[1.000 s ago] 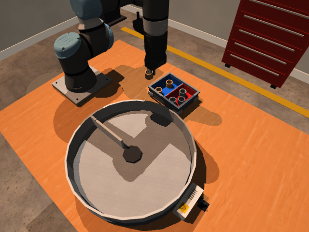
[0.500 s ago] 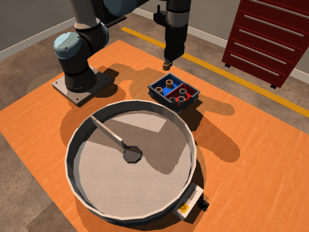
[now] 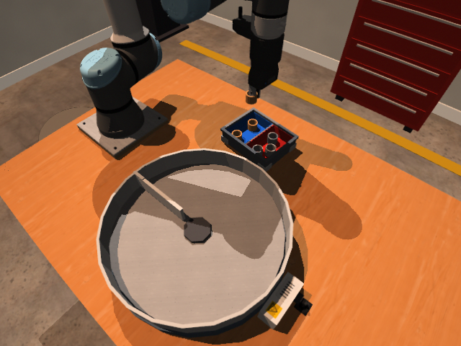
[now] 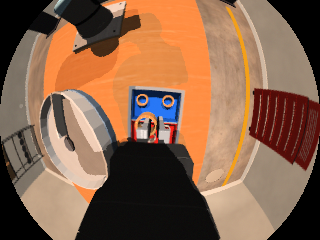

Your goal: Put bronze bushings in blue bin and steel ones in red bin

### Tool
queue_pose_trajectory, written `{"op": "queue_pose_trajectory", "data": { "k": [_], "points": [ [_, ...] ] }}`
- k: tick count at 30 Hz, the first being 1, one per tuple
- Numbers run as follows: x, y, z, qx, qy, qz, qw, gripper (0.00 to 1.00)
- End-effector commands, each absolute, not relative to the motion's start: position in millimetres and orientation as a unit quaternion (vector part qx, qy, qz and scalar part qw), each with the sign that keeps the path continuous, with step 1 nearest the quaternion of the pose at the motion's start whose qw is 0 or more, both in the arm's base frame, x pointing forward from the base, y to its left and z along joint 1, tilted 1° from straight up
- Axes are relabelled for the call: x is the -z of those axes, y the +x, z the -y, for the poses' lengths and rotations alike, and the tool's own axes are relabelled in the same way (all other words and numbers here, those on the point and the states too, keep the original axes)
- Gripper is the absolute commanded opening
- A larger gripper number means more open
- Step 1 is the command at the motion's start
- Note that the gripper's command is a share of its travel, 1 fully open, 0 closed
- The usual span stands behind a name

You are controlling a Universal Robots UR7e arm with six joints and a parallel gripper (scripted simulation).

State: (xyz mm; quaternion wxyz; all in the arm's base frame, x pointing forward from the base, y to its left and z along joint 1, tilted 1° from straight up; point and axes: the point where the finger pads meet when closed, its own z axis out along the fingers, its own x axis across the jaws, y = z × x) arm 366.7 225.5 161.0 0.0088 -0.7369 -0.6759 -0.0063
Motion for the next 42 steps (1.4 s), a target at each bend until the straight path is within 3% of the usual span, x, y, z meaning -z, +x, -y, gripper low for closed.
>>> {"op": "queue_pose_trajectory", "data": {
  "k": [1, 42],
  "points": [
    [-161.5, 367.1, -225.6, 0.007, -0.737, 0.676, 0.008, 0.00],
    [-61.5, 367.0, -227.8, 0.007, -0.737, 0.676, 0.008, 0.00]
  ]
}}
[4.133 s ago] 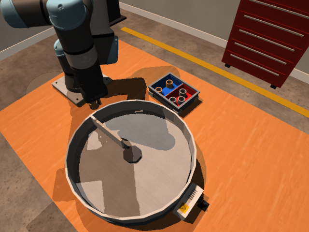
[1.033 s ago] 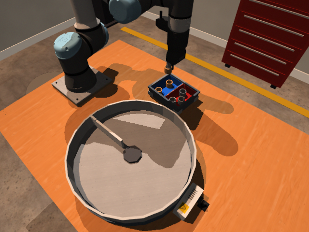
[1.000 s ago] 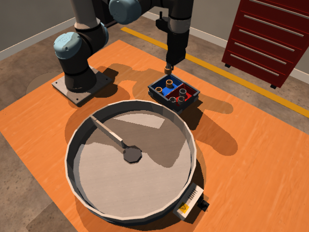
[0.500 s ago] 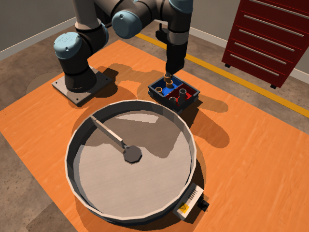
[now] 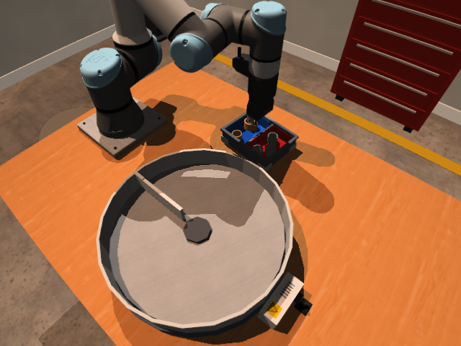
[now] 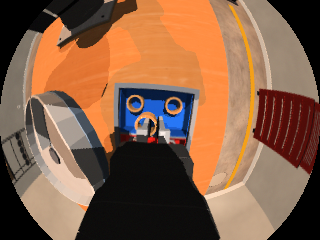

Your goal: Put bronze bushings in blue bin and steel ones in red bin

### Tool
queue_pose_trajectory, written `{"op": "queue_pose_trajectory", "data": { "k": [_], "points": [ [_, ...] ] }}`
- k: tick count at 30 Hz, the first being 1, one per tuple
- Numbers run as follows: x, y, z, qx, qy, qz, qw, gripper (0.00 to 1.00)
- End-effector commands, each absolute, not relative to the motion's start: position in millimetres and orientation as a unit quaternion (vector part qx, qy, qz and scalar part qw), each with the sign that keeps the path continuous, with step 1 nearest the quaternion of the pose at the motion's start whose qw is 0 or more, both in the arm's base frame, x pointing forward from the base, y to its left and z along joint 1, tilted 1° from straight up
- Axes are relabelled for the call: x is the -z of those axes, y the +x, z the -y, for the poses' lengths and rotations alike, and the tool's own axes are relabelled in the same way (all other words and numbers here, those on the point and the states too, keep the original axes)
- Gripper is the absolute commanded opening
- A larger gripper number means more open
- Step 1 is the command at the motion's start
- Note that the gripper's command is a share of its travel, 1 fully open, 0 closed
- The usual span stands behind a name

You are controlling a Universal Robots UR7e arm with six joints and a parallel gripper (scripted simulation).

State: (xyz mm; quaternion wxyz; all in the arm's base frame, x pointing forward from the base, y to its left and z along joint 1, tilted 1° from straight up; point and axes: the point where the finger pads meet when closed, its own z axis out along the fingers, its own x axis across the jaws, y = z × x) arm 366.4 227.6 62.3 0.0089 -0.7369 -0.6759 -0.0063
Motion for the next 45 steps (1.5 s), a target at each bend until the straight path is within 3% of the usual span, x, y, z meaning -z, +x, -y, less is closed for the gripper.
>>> {"op": "queue_pose_trajectory", "data": {
  "k": [1, 45],
  "points": [
    [-61.5, 367.0, -227.8, 0.007, -0.737, 0.676, 0.008, 0.00],
    [-37.5, 367.3, -229.3, 0.007, -0.737, 0.676, 0.008, 0.00]
  ]
}}
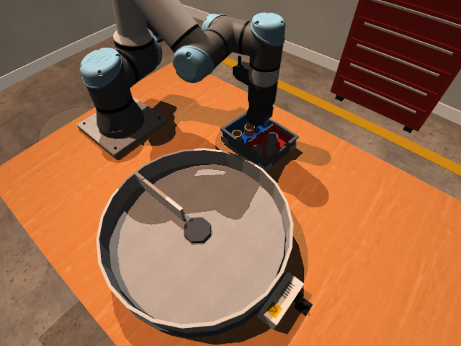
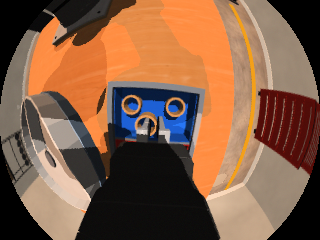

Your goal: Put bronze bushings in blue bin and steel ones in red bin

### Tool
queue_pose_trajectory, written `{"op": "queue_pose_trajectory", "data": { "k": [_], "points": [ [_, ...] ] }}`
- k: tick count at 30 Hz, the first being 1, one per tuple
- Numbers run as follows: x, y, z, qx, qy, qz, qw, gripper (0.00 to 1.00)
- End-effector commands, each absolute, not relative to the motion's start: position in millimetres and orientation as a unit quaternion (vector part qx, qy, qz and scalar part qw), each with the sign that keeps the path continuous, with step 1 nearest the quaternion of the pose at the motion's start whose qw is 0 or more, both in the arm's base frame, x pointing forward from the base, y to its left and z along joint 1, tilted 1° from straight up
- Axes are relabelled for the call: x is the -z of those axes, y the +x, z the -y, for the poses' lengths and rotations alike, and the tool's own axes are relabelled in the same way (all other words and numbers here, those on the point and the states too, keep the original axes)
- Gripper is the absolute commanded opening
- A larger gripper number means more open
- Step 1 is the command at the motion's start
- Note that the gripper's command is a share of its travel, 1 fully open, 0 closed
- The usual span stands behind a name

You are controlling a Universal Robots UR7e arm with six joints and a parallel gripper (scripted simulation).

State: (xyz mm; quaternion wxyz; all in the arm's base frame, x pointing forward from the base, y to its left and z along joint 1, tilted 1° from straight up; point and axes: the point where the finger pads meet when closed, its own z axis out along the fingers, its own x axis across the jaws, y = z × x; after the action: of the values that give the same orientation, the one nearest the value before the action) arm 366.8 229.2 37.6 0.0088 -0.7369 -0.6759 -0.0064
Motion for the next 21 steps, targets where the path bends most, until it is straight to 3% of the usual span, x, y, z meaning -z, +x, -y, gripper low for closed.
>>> {"op": "queue_pose_trajectory", "data": {
  "k": [1, 21],
  "points": [
    [-37.5, 367.3, -229.3, 0.007, -0.737, 0.676, 0.008, 0.00],
    [-25.5, 367.2, -229.6, 0.007, -0.737, 0.676, 0.008, 0.00]
  ]
}}
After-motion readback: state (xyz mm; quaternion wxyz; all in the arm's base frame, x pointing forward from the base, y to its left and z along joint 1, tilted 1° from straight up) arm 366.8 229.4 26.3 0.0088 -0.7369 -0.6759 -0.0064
